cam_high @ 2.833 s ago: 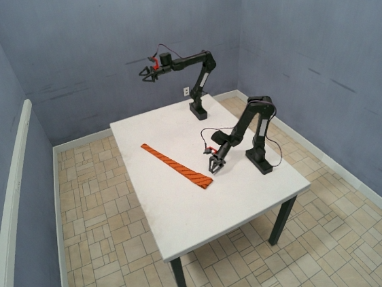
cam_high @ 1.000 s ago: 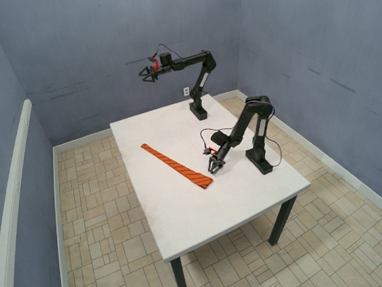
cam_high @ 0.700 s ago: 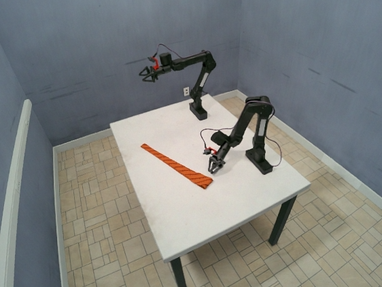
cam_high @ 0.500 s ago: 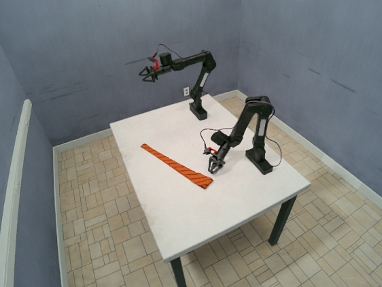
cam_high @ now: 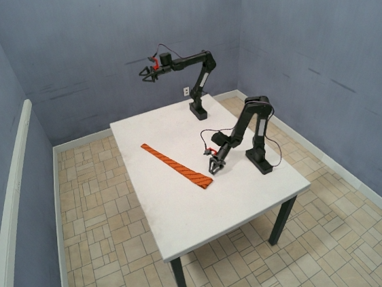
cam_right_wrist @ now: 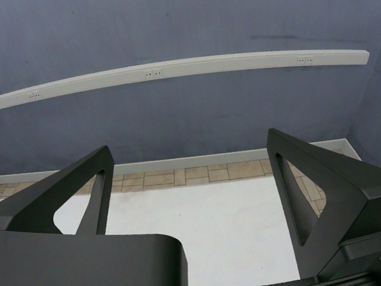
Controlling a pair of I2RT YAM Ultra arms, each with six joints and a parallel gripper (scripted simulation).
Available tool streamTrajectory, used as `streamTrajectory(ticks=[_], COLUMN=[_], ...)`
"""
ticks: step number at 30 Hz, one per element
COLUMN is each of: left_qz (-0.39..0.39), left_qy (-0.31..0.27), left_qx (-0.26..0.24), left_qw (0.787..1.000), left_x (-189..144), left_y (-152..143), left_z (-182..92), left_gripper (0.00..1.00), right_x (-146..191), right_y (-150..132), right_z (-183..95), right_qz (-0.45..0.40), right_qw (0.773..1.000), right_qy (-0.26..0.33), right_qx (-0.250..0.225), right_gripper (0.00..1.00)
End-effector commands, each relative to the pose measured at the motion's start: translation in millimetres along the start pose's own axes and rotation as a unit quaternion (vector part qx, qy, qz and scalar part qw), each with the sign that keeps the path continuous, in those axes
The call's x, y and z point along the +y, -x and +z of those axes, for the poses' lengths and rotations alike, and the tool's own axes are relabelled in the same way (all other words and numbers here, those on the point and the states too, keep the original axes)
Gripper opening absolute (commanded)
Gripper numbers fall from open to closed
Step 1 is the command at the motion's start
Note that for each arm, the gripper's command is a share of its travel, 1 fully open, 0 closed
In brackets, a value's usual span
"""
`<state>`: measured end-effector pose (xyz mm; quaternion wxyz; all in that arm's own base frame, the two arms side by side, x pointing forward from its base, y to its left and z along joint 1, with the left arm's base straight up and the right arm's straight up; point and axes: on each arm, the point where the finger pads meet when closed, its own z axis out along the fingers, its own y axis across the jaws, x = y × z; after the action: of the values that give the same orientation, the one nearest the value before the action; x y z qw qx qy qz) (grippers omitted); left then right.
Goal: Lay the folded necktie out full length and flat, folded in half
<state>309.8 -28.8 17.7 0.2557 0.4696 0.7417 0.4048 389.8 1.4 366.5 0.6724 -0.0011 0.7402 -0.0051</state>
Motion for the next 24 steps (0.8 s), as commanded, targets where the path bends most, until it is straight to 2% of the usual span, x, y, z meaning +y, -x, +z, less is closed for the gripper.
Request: streamTrajectory(ticks=[1,24], left_qz=[-0.001,-0.001], left_qy=[0.007,0.007], left_qx=[0.001,0.001], left_qw=[1.0,1.0], left_x=[0.1,2.0], left_y=[-1.2,-1.2], left_z=[-0.8,-2.0], left_gripper=[0.43,0.43], right_x=[-0.6,-0.6], right_y=[32.1,32.1], right_z=[-9.6,-9.6], right_qz=[0.005,0.005], right_qw=[0.999,0.999], right_qy=[0.003,0.003], right_qx=[-0.038,-0.038], right_gripper=[1.0,1.0])
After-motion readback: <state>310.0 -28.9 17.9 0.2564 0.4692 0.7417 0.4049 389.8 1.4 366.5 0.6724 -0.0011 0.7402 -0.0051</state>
